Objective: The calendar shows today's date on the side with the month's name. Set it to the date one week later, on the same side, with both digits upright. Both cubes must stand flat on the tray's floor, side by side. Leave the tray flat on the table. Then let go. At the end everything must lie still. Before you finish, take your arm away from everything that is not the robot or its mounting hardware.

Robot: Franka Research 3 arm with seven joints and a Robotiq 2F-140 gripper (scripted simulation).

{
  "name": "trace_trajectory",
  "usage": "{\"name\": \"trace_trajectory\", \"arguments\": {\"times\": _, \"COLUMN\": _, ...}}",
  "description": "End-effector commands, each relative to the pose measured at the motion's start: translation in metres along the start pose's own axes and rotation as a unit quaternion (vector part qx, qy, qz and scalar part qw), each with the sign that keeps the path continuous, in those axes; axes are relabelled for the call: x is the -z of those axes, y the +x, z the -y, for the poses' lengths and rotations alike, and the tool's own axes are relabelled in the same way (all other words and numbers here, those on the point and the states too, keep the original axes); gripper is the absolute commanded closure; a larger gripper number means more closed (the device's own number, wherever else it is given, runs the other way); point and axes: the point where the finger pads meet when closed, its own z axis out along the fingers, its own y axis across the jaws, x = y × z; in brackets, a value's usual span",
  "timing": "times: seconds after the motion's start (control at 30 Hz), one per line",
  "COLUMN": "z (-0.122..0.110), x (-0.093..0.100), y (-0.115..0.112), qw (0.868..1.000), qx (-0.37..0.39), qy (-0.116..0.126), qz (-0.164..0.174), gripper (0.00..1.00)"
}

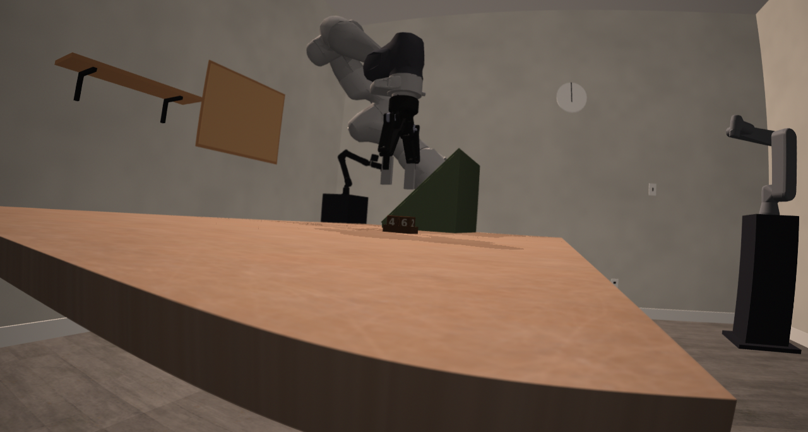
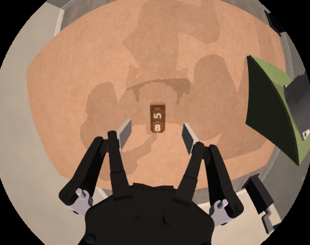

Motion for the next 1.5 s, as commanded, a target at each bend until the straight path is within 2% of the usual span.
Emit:
{"name": "trace_trajectory", "arguments": {"times": 0.0, "z": 0.0008, "x": -0.0006, "y": 0.0011, "qw": 0.999, "qx": 0.037, "qy": -0.002, "qz": -0.002, "gripper": 0.72}}
{"name": "trace_trajectory", "arguments": {"times": 1.17, "z": 0.0008, "x": -0.0011, "y": 0.0011, "qw": 0.999, "qx": 0.037, "qy": -0.002, "qz": -0.002, "gripper": 0.72}}
{"name": "trace_trajectory", "arguments": {"times": 1.47, "z": 0.0008, "x": -0.0064, "y": 0.0011, "qw": 0.999, "qx": 0.037, "qy": -0.002, "qz": -0.002, "gripper": 0.72}}
